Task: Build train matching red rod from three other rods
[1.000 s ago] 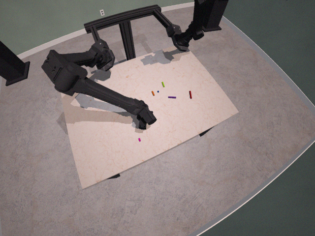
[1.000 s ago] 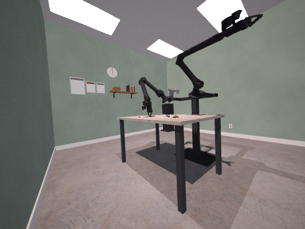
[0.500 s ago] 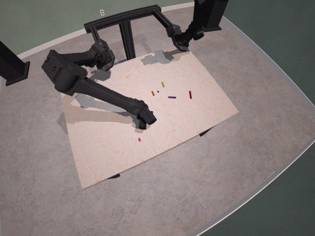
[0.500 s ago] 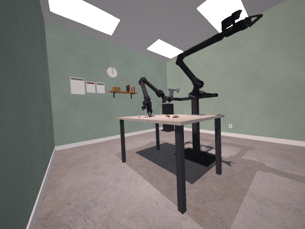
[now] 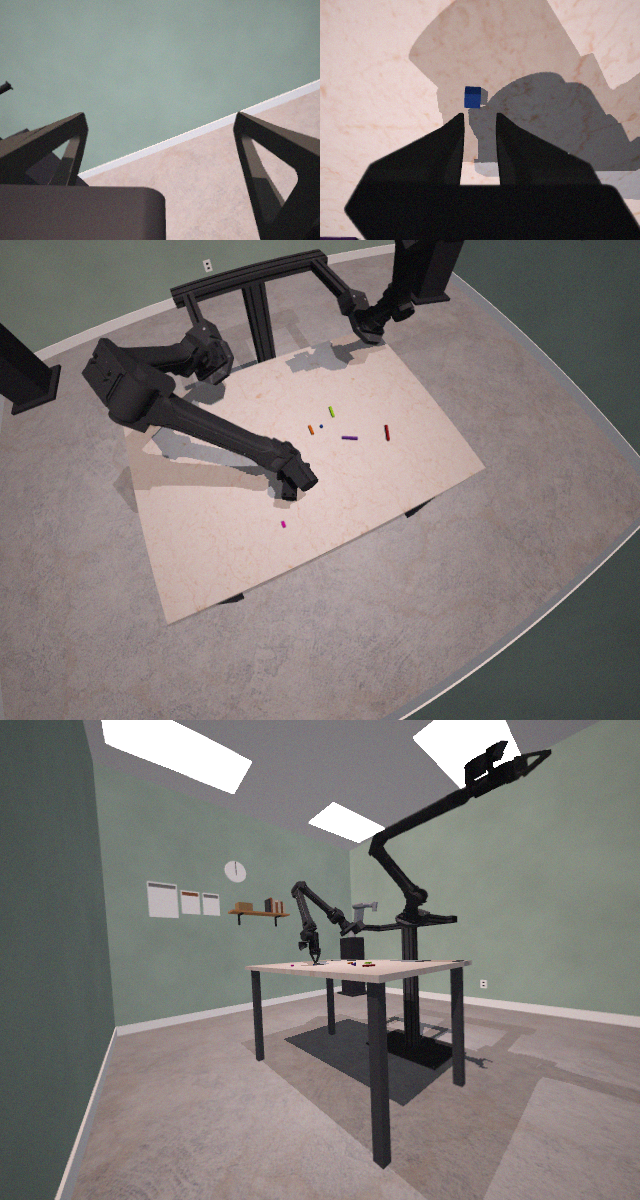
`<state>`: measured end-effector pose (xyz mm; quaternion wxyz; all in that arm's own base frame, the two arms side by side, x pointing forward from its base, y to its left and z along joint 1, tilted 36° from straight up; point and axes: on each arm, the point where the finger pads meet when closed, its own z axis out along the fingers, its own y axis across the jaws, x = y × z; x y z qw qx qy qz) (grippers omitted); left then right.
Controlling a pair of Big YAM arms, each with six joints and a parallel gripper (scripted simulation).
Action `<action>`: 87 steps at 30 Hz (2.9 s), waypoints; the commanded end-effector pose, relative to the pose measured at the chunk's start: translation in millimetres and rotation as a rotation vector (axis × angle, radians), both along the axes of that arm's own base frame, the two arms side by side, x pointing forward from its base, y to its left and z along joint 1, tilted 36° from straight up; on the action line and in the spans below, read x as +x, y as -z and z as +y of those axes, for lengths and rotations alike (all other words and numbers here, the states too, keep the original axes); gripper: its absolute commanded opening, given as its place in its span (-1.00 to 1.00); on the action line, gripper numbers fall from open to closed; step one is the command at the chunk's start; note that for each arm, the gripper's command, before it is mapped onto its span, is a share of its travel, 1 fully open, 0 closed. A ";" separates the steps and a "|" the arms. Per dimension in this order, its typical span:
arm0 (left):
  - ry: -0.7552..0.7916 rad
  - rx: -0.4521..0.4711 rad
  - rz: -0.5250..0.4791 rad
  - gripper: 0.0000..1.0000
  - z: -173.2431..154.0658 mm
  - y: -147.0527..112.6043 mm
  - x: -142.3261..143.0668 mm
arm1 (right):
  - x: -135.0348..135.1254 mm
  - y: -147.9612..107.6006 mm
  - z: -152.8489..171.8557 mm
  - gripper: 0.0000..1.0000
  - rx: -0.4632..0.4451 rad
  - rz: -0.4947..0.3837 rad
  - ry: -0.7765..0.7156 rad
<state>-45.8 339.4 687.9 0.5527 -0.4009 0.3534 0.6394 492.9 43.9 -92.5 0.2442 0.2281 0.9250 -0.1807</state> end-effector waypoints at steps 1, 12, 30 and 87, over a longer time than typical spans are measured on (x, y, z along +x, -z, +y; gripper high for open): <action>-0.009 -0.006 -0.010 1.00 -3.3 1.1 -4.1 | 6.9 -25.3 18.7 -0.53 0.016 -0.045 -0.008; -0.009 -0.006 -0.010 1.00 -3.3 1.1 -4.1 | -18.6 -68.6 41.5 -0.53 0.015 -0.040 -0.008; -0.009 -0.006 -0.010 1.00 -3.3 1.1 -4.1 | -15.5 -74.9 40.7 1.00 0.021 -0.050 0.010; -0.009 -0.006 -0.010 1.00 -3.3 1.1 -4.1 | 91.6 -136.7 -37.4 -0.53 -0.160 0.173 -0.371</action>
